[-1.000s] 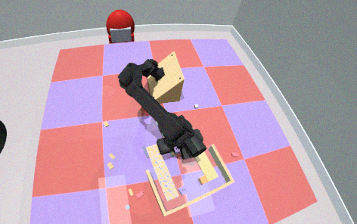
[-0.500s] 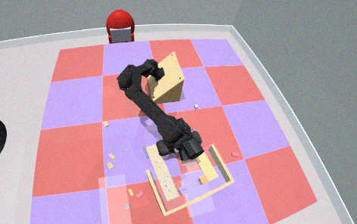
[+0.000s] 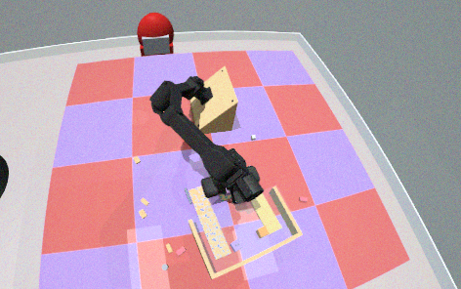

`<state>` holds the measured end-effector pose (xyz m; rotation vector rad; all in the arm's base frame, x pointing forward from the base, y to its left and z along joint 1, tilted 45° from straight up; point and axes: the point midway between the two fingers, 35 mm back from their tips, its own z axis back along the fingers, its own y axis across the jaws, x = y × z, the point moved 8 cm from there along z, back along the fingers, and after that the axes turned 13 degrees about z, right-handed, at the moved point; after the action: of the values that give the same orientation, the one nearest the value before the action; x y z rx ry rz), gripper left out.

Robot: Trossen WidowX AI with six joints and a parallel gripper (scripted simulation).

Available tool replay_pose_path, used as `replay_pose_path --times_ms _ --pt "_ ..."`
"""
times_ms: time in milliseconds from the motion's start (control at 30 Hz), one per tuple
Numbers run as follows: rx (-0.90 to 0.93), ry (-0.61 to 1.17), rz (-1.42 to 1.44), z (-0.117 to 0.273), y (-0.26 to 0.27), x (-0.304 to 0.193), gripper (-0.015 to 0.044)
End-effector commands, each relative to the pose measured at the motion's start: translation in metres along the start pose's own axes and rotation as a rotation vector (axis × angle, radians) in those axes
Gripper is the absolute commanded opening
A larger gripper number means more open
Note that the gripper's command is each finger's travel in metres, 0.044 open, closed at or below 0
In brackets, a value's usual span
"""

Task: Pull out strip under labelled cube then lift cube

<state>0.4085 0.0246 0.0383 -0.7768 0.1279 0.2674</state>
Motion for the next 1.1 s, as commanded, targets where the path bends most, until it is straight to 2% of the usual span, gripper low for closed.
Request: replay_pose_path --times_ms 0,300,933,1067 --pt "0.002 -0.011 0.002 0.014 0.005 -0.011 0.0" --pt "-0.001 -0.009 0.007 0.037 0.017 -0.047 0.0" --pt "-0.001 -0.007 0.01 0.037 0.034 -0.099 0.0" --pt "0.001 -0.009 0.012 0.052 0.035 -0.099 0.0"
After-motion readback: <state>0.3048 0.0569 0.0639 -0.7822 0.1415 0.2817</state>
